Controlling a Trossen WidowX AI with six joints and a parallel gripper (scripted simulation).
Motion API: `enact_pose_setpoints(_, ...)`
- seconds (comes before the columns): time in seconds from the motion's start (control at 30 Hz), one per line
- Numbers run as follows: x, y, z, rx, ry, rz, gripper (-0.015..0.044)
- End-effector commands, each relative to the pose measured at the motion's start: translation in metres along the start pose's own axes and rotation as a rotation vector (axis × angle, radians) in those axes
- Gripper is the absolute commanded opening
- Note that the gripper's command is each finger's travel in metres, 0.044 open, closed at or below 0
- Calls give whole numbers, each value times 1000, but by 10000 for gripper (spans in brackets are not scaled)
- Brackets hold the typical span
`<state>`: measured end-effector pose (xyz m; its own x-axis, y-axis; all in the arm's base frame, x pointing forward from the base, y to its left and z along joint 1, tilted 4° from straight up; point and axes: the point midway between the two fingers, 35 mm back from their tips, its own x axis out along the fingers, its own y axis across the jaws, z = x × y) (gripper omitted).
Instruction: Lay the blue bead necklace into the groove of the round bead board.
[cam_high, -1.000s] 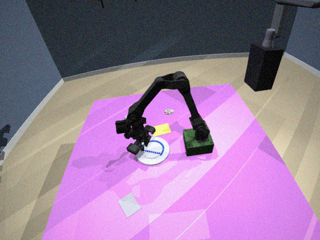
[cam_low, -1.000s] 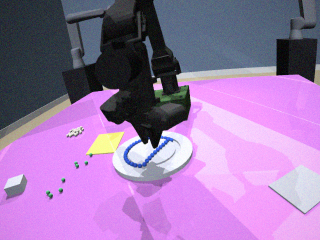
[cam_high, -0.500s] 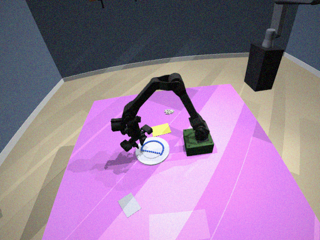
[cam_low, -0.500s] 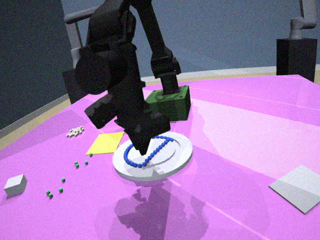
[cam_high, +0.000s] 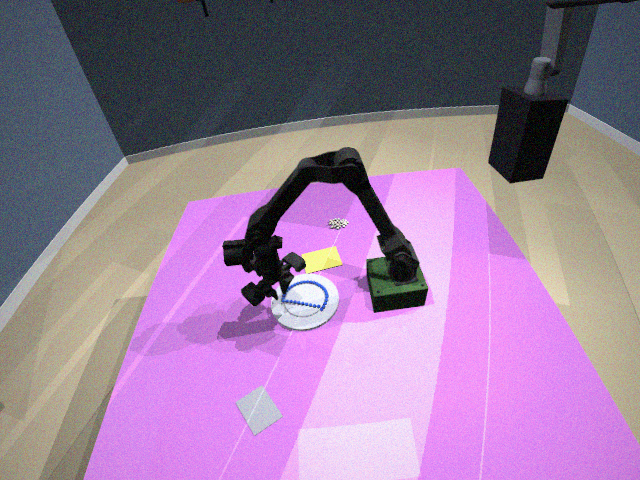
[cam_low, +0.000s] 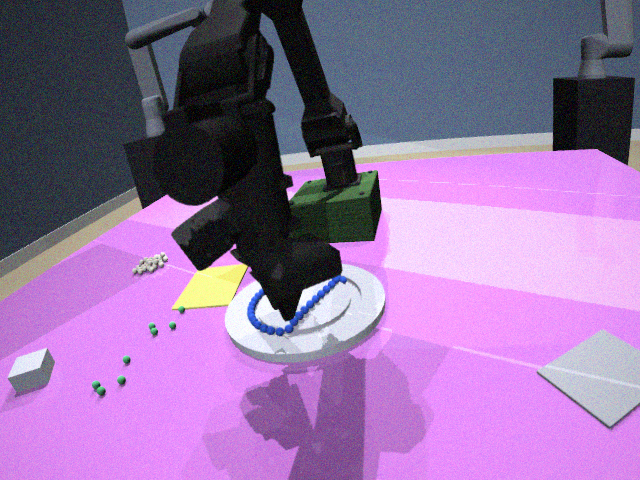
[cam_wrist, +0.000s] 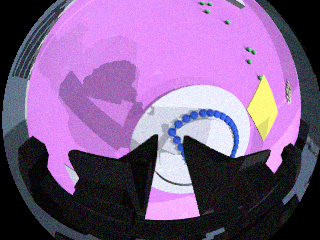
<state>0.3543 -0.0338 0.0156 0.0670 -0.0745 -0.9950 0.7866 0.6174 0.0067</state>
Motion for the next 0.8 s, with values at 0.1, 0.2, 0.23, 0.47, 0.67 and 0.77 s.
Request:
enact_pose_setpoints(0.1, 15, -3, -2, 3, 10, -11, 120)
enact_pose_setpoints(0.2, 20, -3, -3, 4, 12, -13, 120)
enact_pose_setpoints(0.23, 22, -3, -3, 5, 12, -13, 120)
enact_pose_setpoints(0.47, 26, -4, -3, 6, 13, -14, 120)
enact_pose_setpoints(0.67, 23, -3, -2, 4, 9, -11, 67)
enact_pose_setpoints(0.77, 23, -3, -2, 4, 9, -11, 0)
